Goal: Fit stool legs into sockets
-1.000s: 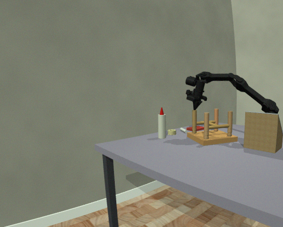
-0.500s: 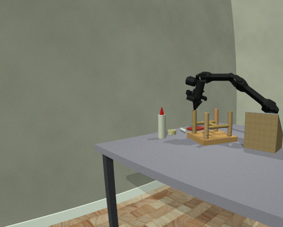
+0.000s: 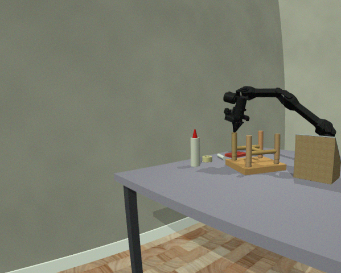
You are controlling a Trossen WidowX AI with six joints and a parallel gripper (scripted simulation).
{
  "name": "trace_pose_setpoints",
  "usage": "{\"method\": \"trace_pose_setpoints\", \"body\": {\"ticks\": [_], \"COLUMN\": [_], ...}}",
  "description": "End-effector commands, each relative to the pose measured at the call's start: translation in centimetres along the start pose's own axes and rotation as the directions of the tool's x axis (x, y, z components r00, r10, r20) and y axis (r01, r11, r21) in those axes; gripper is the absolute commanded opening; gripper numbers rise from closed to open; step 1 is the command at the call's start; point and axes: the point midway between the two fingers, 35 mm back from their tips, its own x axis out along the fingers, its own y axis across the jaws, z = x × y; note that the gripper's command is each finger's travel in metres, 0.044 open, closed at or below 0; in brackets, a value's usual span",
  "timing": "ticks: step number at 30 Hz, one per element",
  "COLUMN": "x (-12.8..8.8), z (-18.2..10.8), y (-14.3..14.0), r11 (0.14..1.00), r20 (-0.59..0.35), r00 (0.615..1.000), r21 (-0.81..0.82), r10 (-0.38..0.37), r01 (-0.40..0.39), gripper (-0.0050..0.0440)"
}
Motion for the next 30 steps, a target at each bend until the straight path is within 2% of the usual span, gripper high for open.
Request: {"method": "trace_pose_setpoints", "body": {"ticks": [1,14,30], "x": [1.1,1.2,-0.8], "z": [-0.3,-0.4,0.3], "y": [0.1,0.1,0.1], "r11": [1.000,1.000,1.000], "r20": [-0.017,-0.016,0.019], "r00": [1.000,1.000,1.000], "r21": [0.004,0.004,0.017], "r10": [0.006,0.007,0.011], "r01": [-0.006,-0.006,-0.012], "gripper": [0.0000,0.0000,0.0000]}}
